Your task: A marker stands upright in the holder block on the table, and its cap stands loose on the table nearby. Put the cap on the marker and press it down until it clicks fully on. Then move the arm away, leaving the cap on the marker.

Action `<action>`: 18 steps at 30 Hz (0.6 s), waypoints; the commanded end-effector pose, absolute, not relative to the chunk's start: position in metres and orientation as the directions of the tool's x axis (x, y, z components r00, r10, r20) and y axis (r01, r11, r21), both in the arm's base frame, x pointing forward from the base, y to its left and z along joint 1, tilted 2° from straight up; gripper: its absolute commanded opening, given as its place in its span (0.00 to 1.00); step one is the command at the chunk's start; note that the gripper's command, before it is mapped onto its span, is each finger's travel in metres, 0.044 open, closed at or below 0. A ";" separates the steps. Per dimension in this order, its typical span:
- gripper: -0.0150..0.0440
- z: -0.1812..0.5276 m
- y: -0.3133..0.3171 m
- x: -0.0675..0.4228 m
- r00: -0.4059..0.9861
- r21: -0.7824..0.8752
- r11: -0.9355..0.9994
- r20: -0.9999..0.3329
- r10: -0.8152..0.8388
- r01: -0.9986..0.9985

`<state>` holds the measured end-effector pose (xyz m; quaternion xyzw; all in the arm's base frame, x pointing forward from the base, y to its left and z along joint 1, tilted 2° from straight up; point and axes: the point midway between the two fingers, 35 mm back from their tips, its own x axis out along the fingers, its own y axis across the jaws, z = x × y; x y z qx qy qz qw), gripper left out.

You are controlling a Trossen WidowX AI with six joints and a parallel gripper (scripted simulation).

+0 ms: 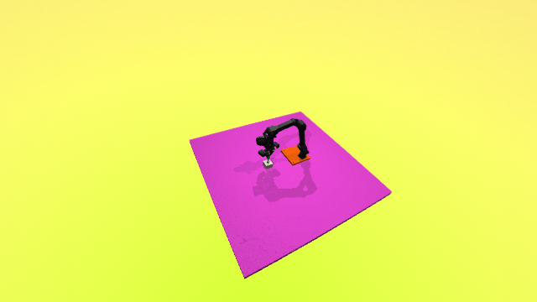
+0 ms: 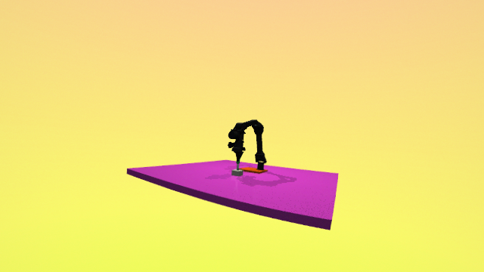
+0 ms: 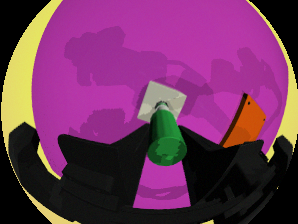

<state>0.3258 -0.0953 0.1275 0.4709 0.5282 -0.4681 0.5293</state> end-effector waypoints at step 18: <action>0.25 0.094 -0.095 0.324 0.001 0.001 0.123 -1.000 0.000 0.992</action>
